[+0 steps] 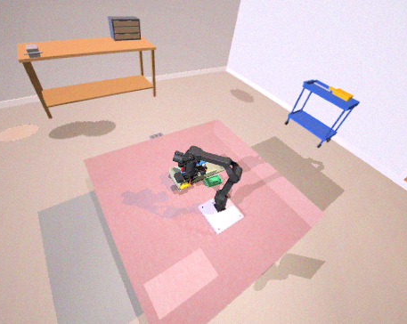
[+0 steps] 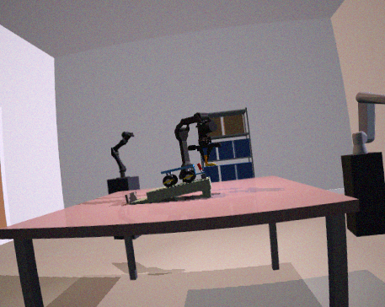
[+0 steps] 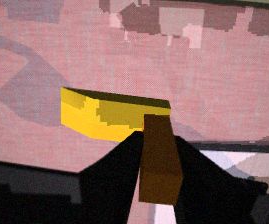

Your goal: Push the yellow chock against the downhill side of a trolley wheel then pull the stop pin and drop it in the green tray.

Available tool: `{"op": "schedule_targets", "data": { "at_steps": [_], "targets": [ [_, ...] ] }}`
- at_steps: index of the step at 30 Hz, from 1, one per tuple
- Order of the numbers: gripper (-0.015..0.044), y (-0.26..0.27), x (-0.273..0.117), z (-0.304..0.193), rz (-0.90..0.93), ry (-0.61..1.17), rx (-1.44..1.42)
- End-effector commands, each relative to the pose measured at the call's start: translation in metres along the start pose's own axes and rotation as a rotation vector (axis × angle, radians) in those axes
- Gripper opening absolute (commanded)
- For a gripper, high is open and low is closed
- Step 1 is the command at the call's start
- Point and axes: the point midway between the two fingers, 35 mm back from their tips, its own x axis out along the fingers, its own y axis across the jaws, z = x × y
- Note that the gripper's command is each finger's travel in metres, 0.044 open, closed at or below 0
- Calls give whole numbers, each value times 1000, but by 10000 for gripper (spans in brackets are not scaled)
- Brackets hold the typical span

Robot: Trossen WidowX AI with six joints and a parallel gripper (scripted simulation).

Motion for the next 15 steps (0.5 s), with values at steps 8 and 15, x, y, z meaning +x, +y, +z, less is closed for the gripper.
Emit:
{"op": "schedule_targets", "data": {
  "at_steps": [8, 15],
  "targets": [
    [0, -26, 2, 10, -4, 1, -78],
    [0, -51, 4, 19, -6, 1, -88]
  ]
}}
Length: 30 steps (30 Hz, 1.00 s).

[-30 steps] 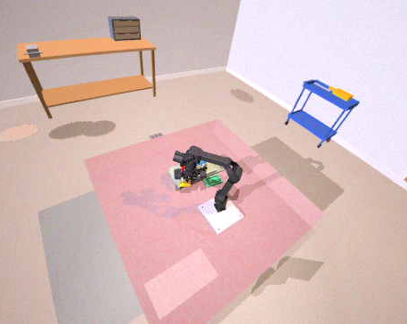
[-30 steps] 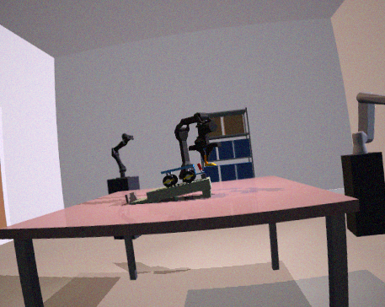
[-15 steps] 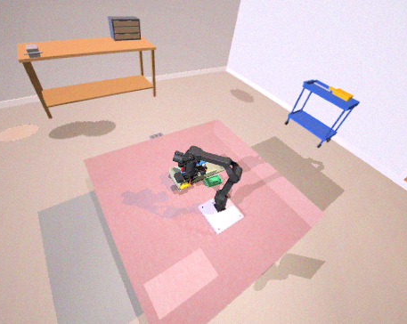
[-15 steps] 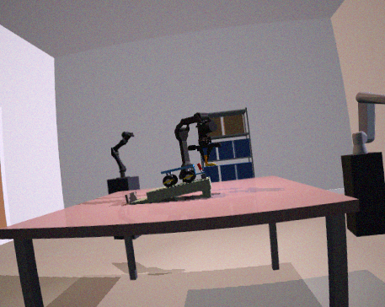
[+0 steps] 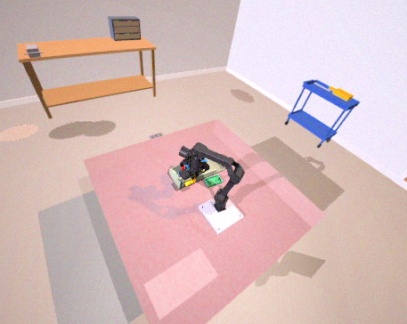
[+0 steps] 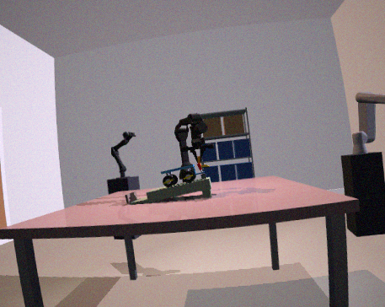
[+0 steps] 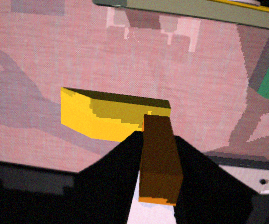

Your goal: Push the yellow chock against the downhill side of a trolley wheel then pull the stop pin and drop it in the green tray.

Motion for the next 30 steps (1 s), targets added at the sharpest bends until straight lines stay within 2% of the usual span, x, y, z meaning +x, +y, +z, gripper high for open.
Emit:
{"op": "schedule_targets", "data": {
  "at_steps": [1, 30],
  "targets": [
    [0, -16, 1, 3, -1, -3, -7],
    [0, -120, 6, 27, -11, -5, -7]
  ]
}}
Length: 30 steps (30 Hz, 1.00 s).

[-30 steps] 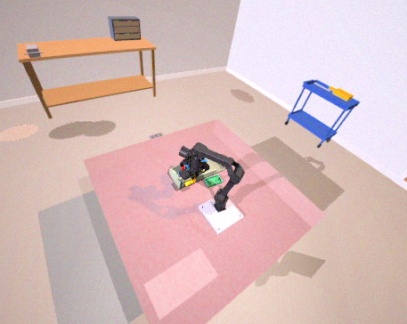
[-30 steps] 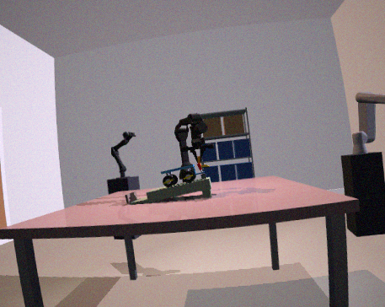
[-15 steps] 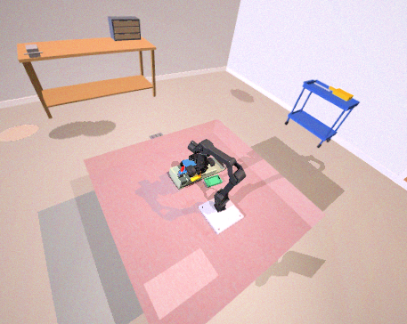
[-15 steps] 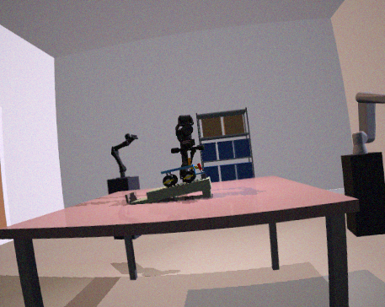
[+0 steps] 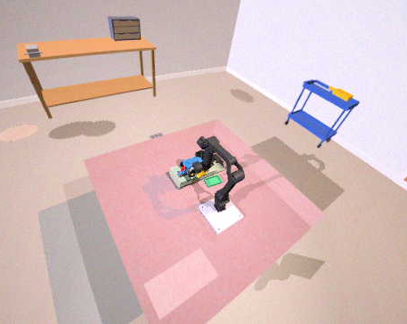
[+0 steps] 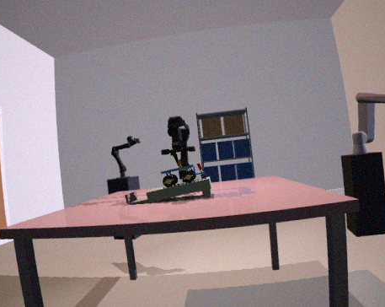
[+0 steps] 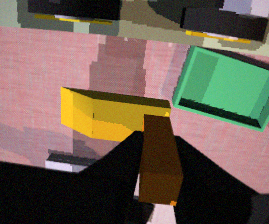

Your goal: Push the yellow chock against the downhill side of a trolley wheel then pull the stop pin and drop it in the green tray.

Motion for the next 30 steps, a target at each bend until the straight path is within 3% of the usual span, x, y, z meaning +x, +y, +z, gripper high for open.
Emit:
{"op": "schedule_targets", "data": {
  "at_steps": [1, 30],
  "targets": [
    [0, -16, 1, 4, -5, 2, -2],
    [0, -124, 7, 23, -14, 1, -2]
  ]
}}
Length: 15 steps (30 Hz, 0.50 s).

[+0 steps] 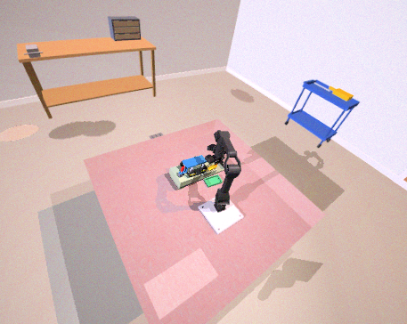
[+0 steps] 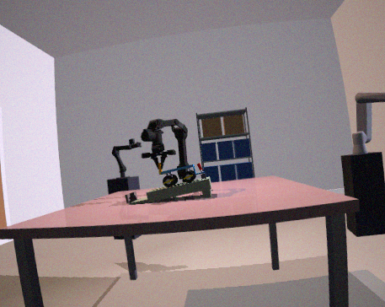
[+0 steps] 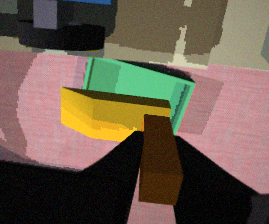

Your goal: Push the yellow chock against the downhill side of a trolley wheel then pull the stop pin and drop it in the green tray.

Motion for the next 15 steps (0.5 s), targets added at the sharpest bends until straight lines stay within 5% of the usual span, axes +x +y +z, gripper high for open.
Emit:
{"op": "schedule_targets", "data": {
  "at_steps": [1, 15],
  "targets": [
    [0, -17, 1, 4, -5, 1, -2],
    [0, -46, 3, 9, 106, 1, -3]
  ]
}}
